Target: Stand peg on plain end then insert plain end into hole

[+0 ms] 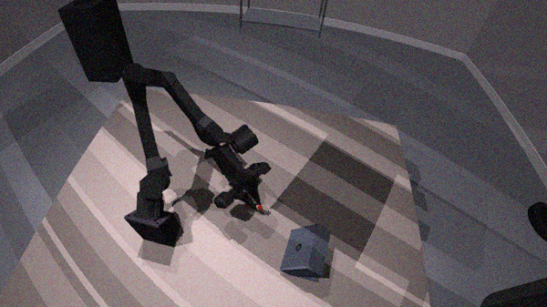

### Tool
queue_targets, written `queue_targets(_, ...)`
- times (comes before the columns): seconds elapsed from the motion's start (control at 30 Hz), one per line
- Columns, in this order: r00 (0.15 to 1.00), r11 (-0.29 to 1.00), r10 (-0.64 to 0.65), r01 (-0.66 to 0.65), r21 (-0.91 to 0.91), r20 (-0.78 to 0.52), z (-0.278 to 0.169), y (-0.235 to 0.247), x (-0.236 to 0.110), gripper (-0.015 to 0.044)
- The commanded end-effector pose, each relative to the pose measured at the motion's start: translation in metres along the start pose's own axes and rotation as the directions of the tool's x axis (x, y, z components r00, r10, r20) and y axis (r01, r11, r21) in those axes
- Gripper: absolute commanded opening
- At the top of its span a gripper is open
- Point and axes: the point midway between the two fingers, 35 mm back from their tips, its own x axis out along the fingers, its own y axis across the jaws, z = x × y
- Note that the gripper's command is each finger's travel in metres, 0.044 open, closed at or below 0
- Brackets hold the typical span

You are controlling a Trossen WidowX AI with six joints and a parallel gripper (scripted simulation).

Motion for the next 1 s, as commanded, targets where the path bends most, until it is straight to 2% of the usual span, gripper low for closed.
queue_targets(0.0,0.999,1.000,0.003,-0.003,0.007,0.043,-0.001,-0.001,-0.003,0.0050)
queue_targets(0.97,0.957,1.000,0.000,-0.003,0.010,0.289,-0.013,-0.001,-0.019,0.0050)
